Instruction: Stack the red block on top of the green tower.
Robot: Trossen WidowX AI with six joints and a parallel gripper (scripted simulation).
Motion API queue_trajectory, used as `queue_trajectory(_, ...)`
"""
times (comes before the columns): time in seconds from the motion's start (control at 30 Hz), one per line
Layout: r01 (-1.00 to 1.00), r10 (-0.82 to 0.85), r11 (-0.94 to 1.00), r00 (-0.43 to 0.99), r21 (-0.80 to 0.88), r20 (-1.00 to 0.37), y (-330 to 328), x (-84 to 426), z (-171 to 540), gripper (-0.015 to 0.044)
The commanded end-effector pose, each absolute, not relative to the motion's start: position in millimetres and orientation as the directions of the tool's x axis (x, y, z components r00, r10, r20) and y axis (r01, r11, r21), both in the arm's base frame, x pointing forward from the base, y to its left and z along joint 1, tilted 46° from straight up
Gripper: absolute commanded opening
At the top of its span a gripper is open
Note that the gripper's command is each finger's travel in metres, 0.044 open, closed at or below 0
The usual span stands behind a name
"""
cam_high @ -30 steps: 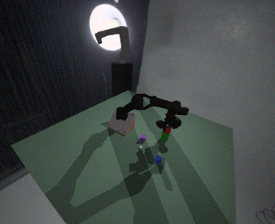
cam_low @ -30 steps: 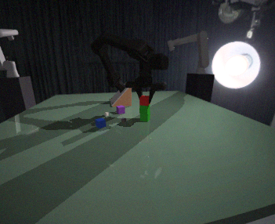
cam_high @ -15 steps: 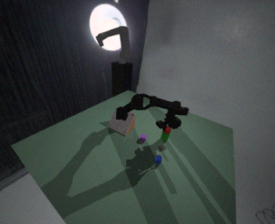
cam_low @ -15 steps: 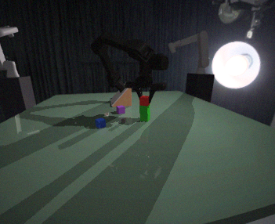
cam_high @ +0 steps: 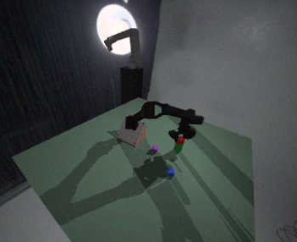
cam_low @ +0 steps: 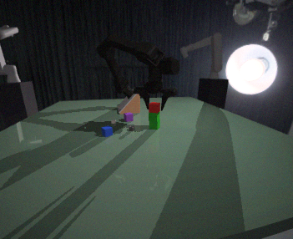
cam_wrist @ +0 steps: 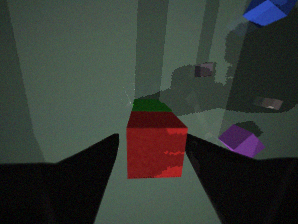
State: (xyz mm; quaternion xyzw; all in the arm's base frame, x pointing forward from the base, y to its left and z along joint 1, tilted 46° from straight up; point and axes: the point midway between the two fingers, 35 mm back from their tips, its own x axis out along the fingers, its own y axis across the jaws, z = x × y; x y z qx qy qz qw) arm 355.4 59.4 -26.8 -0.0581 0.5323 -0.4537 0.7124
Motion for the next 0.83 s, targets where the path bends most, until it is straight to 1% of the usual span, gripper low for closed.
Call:
queue_trajectory(0.0,0.584,-0.709,0.581,0.021,-0.566,-0.705,59.0,355.3,-26.7,0.0394)
queue_trajectory(0.07,0.584,-0.709,0.581,0.021,-0.566,-0.705,59.0,355.3,-26.7,0.044)
queue_trajectory(0.8,0.584,-0.709,0.581,0.021,-0.566,-0.705,59.0,355.3,-26.7,0.044)
